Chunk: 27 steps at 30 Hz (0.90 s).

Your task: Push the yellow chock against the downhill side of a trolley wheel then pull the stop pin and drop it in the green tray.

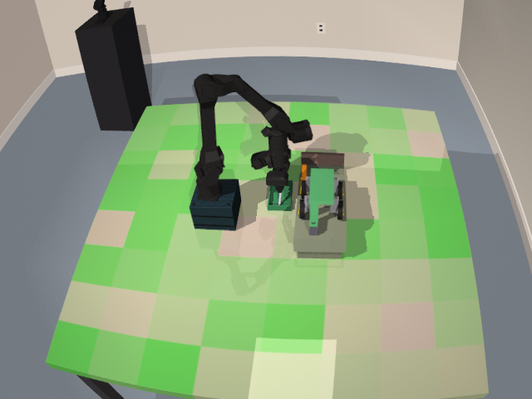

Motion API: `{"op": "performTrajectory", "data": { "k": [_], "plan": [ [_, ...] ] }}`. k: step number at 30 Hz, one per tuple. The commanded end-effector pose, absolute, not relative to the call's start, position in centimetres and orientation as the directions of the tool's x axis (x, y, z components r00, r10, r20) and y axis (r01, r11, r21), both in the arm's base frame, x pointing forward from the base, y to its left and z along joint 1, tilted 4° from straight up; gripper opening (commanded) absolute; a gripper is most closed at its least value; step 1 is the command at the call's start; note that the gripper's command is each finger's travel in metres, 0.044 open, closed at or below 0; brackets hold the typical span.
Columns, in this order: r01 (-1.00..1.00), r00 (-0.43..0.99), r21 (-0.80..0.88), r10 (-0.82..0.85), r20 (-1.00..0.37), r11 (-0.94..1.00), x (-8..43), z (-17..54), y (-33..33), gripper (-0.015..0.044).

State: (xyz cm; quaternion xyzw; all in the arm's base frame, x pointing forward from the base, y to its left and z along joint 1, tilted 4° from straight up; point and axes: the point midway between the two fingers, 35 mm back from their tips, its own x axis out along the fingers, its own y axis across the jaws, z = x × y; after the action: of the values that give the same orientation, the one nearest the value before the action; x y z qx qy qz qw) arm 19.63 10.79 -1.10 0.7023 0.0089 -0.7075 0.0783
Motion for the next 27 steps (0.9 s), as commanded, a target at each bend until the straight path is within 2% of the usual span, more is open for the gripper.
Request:
{"op": "performTrajectory", "data": {
  "k": [1, 27],
  "plan": [
    [0.122, -0.008, 0.098, -0.1, -0.995, -0.988, 19.6, -1.3, 11.0, 0.019],
    [0.122, -0.008, 0.097, -0.099, -0.995, -0.988, 19.6, -1.9, 12.1, 0.019]
  ]
}}
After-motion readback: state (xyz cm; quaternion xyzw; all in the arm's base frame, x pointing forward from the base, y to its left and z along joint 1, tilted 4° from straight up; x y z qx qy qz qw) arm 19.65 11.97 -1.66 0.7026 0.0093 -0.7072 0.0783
